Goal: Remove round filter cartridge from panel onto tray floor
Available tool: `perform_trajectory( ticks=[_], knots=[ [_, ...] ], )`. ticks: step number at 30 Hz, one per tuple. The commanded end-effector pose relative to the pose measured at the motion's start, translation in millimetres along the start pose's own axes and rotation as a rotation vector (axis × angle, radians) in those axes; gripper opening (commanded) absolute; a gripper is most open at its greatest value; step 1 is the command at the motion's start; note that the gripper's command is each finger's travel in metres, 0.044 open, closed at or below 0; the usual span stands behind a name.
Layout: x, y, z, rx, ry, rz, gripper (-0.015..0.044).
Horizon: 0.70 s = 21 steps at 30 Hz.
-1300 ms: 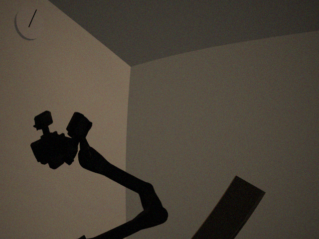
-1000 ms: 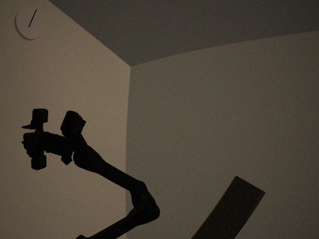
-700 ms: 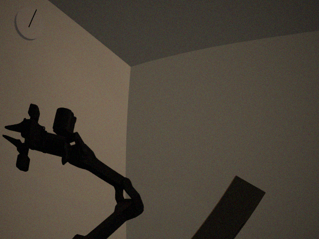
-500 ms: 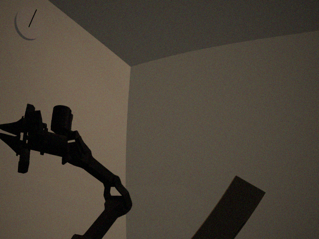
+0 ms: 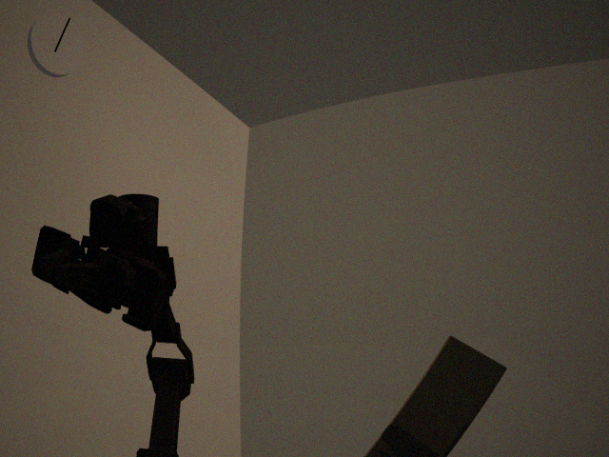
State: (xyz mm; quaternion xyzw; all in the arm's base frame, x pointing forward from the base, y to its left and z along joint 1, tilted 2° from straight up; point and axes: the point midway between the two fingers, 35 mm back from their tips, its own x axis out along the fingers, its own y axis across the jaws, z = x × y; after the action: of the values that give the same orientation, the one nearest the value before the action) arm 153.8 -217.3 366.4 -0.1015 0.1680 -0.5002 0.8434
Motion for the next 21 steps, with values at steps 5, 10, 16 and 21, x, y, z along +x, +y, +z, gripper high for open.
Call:
perform_trajectory(
  ticks=[5,10,16,21],
  knots=[
    [-26,128,5,0.478,0.152,0.495,0.0105],
    [-60,183,0,0.665,0.333,0.686,0.0105],
    [-114,237,-14,0.838,0.627,0.848,0.0105],
    [-166,268,-30,0.927,0.903,0.906,0.0105]
  ],
)
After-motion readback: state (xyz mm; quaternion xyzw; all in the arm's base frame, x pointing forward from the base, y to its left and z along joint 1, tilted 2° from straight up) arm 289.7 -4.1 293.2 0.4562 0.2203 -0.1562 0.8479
